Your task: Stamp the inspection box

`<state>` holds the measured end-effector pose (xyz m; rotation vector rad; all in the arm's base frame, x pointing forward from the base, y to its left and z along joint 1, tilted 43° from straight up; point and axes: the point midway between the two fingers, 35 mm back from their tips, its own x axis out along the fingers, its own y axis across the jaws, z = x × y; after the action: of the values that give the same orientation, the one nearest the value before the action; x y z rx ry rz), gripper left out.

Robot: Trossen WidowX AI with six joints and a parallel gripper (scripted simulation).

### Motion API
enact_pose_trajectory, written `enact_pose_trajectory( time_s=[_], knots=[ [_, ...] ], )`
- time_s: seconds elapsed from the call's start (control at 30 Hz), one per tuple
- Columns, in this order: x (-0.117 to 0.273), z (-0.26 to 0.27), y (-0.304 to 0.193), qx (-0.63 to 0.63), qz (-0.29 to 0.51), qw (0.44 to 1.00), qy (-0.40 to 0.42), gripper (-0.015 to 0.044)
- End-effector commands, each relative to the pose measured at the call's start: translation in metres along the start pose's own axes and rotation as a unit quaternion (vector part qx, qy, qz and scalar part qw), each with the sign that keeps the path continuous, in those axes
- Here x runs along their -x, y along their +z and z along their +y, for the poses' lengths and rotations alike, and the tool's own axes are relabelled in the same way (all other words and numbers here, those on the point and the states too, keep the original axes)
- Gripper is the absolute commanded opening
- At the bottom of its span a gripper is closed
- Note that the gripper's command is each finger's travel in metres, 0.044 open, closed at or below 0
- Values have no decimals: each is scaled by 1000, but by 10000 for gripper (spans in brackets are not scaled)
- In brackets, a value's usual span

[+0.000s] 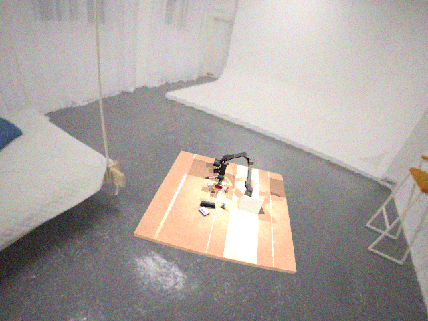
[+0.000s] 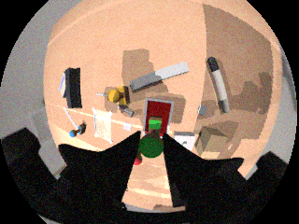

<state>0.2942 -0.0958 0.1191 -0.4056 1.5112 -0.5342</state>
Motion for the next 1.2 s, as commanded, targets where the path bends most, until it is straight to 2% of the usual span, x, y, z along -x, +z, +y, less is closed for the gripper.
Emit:
enact_pose_trajectory(
  time_s=[0.0, 0.27, 0.87, 1.17],
  knots=[
    [7, 1, 1, -3, -2, 1000, 0, 0],
    [15, 7, 0, 2, -1, 1000, 1, 0],
    [1, 130, -27, 117, 14, 993, 15, 0],
    [-7, 171, -53, 162, 23, 986, 9, 0]
  ],
)
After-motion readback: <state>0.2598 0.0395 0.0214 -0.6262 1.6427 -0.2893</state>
